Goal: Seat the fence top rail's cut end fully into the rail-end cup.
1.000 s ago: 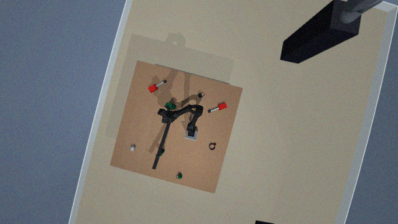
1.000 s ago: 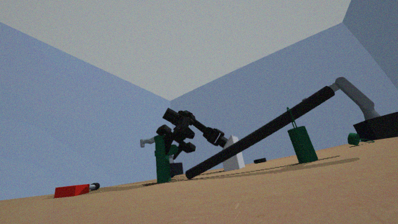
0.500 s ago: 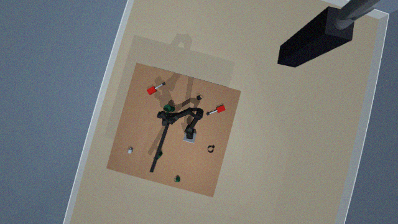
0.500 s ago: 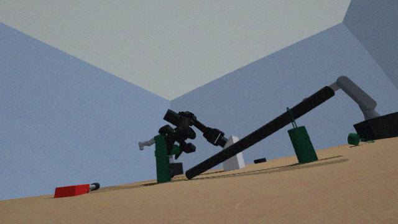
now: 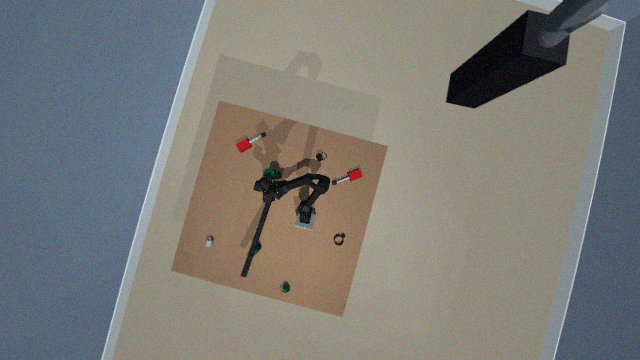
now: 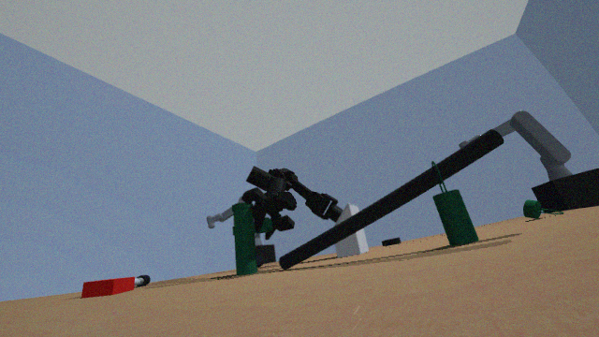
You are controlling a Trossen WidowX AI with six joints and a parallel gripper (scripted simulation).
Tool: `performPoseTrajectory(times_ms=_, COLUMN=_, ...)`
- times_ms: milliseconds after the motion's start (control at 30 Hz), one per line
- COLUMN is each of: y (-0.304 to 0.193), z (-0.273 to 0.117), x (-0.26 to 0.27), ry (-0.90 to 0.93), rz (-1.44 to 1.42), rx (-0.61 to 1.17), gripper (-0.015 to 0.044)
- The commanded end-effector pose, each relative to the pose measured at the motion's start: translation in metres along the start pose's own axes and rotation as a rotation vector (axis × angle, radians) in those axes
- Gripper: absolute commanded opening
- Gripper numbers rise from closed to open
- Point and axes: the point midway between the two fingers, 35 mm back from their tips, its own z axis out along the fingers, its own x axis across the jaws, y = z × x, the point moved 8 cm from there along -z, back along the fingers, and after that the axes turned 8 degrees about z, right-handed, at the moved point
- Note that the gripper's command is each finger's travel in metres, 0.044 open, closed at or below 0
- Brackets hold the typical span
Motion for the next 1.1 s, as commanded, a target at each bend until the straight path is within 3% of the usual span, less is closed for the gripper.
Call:
performPoseTrajectory(times_ms=0, y=-0.0019, z=-0.0019, x=0.0041, ry=0.005, rz=-0.034, rx=-0.019, gripper=0.0)
performPoseTrajectory(times_ms=1033, y=-0.0028, z=-0.0025, x=0.0047, ry=0.004, rz=-0.055, rx=-0.028, gripper=0.0)
performPoseTrajectory(times_ms=1067, y=-0.0028, z=-0.0025, x=0.0047, ry=0.004, rz=-0.055, rx=-0.028, gripper=0.0026)
